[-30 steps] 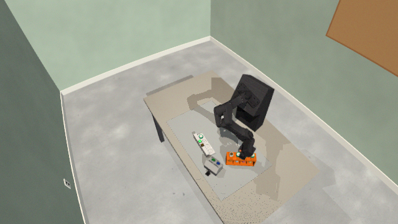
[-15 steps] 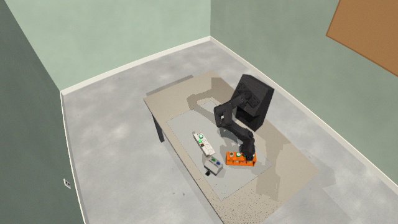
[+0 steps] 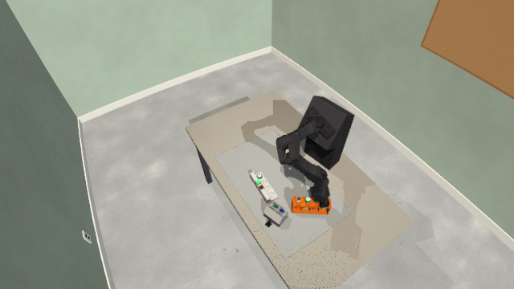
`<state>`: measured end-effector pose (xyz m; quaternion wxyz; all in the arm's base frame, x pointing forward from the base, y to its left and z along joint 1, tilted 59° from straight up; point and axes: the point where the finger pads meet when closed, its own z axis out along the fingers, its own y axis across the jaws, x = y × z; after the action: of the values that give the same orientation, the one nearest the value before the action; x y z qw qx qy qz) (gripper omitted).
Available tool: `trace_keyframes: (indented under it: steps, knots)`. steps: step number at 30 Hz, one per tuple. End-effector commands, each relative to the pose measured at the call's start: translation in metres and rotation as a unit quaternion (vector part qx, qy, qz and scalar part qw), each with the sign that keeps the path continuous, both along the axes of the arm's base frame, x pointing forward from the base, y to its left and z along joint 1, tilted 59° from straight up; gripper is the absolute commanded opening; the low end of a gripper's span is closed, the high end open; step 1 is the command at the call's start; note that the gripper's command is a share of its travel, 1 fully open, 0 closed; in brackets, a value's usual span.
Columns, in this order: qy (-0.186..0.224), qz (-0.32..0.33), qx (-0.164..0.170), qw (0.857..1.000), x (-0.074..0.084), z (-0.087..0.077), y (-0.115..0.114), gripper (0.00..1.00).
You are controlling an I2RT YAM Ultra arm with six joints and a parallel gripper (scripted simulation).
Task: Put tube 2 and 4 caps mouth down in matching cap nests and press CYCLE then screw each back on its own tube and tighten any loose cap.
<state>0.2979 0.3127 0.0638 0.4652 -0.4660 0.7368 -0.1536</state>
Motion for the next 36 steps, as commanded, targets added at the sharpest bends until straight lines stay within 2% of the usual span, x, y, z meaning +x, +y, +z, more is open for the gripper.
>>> trace_keyframes:
  steps: [1,6,10,12,16,21,27,29,33,36]
  knots:
    - [-0.002,0.004,0.001,1.0,-0.0018,0.0023,0.0019,0.0]
    - [-0.002,0.004,0.001,1.0,-0.0018,0.0023,0.0019,0.0]
    - [0.012,-0.031,0.056,0.998,-0.0016,0.0022,0.0019,0.0]
    - [0.012,-0.031,0.056,0.998,-0.0016,0.0022,0.0019,0.0]
    - [0.026,-0.065,0.111,0.991,-0.0014,0.0021,0.0019,0.0]
    - [0.043,-0.108,0.179,0.977,-0.0012,0.002,0.002,0.0]
    - [0.064,-0.158,0.259,0.951,-0.001,0.0018,0.002,0.0]
    - [0.064,-0.158,0.259,0.951,-0.001,0.0018,0.002,0.0]
    - [0.077,-0.19,0.311,0.928,-0.0008,0.0017,0.0021,0.0]
    - [0.079,-0.195,0.318,0.924,-0.0008,0.0017,0.0021,0.0]
